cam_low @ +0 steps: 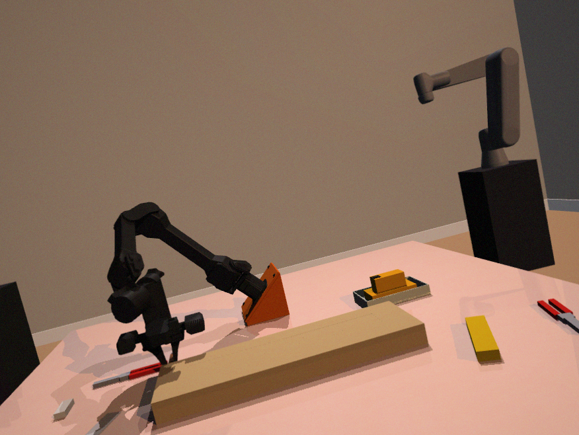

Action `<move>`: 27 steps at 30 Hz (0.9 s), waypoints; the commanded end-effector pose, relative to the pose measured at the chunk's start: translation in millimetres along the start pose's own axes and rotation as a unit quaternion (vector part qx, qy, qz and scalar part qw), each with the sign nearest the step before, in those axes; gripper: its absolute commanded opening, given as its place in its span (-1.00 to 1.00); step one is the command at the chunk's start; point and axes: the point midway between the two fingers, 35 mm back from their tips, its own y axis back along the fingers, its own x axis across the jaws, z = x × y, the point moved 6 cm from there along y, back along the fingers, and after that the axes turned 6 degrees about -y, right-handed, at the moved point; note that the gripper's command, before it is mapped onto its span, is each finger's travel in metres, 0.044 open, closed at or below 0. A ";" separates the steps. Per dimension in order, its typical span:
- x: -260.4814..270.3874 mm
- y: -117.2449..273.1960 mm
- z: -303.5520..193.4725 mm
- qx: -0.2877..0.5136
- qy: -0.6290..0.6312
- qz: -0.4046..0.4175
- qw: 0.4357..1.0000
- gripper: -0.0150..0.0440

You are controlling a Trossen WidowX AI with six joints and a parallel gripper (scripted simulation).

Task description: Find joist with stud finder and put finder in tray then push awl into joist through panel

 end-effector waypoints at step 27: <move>15.2 104.9 4.8 -0.002 0.081 0.071 0.994 -0.49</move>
